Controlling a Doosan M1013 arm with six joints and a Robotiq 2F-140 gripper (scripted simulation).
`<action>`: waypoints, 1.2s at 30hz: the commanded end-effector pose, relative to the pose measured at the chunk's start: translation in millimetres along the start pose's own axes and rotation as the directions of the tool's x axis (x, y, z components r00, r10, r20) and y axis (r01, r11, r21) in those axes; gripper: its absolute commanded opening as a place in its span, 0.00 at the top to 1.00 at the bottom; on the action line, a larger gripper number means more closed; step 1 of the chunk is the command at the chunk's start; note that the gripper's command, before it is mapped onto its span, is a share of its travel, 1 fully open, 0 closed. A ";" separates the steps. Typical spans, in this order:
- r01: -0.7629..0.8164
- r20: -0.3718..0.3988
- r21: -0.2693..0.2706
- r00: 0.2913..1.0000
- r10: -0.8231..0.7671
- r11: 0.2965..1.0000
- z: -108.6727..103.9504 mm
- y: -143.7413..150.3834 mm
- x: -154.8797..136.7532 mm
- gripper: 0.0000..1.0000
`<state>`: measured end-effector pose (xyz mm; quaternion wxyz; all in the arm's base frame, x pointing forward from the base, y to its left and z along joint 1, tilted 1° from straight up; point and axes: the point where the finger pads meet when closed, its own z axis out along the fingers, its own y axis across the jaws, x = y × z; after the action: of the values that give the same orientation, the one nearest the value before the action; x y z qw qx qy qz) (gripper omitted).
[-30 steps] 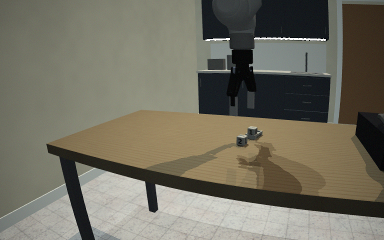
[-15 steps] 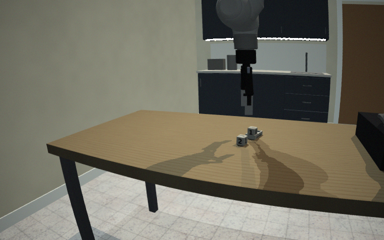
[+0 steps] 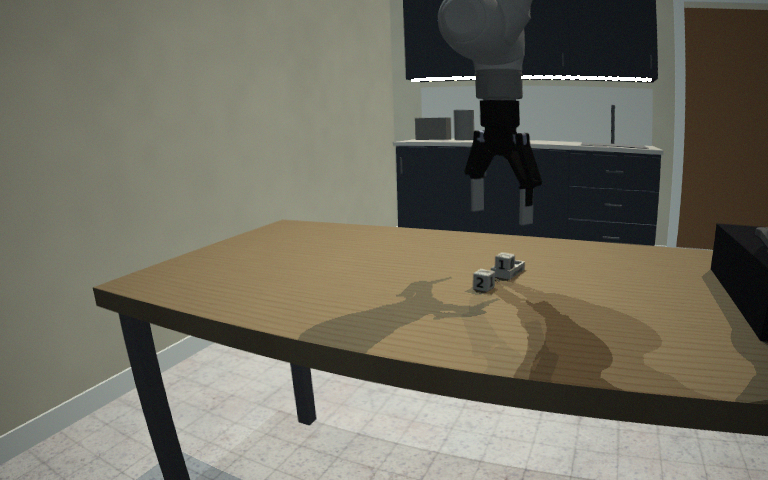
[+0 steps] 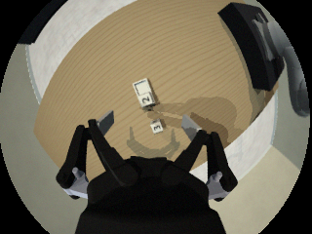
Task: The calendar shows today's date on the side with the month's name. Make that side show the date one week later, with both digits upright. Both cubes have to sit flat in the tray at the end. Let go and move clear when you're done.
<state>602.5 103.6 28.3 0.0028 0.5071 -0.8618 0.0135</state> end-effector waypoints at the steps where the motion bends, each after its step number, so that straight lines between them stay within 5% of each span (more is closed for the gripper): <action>1: 0.093 0.014 -0.010 0.996 -0.093 0.996 -0.1 -1.9 4.5 0.00; 8: 0.368 0.016 -0.006 0.930 -0.368 0.930 -0.1 -7.8 19.9 0.00; 13: 0.415 0.016 -0.005 0.910 -0.415 0.910 -0.1 -8.9 22.7 0.00; 14: 0.415 0.016 -0.005 0.910 -0.415 0.910 -0.1 -8.9 22.7 0.64; 36: 0.415 0.016 -0.005 0.910 -0.415 0.910 -0.1 -8.9 22.7 0.64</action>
<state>599.2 79.4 28.9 0.0014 0.6785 -0.7346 0.0054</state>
